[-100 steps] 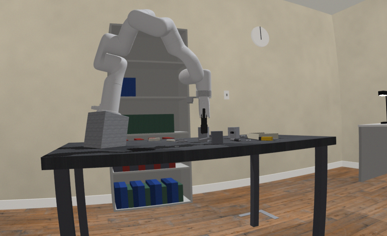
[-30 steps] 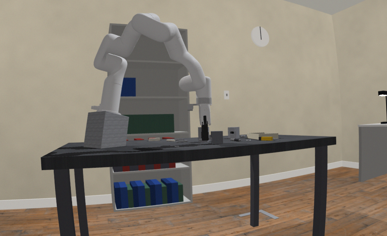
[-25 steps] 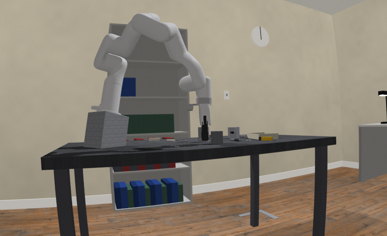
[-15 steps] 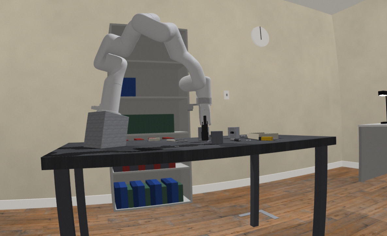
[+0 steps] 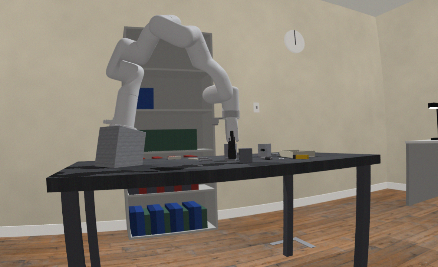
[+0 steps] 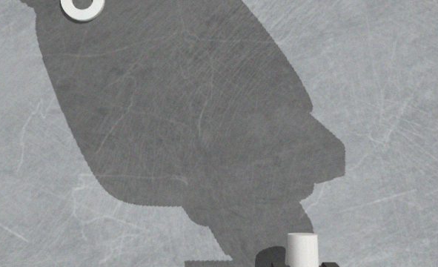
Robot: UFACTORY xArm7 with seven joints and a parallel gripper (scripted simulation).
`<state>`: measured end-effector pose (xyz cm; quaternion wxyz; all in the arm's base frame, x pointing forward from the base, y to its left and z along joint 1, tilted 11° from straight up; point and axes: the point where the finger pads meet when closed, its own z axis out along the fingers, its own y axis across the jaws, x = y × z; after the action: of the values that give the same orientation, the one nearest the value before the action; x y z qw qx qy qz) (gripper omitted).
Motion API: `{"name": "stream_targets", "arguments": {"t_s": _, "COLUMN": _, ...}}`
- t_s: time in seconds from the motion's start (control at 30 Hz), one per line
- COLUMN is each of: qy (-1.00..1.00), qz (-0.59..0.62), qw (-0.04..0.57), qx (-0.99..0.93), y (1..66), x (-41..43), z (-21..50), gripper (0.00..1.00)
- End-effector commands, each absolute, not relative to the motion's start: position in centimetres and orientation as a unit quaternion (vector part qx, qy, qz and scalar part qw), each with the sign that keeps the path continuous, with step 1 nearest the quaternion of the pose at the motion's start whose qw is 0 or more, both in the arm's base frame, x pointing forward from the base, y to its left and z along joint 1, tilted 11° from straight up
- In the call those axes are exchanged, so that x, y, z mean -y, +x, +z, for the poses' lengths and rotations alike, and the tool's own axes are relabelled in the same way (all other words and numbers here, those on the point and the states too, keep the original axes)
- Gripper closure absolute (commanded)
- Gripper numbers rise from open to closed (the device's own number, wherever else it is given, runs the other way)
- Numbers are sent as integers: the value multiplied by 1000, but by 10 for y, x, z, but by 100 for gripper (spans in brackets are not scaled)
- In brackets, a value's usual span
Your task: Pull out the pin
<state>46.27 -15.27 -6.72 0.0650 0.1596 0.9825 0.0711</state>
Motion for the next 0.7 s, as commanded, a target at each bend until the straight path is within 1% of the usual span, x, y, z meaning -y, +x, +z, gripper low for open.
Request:
{"name": "stream_targets", "arguments": {"t_s": 0.0, "qy": 160, "qz": 70, "qw": 67, "qx": -982, "y": 464, "x": 154, "z": -66, "gripper": 100}}
{"name": "stream_targets", "arguments": {"t_s": 0.67, "qy": 159, "qz": 71, "qw": 67, "qx": -982, "y": 459, "x": 151, "z": -67, "gripper": 100}}
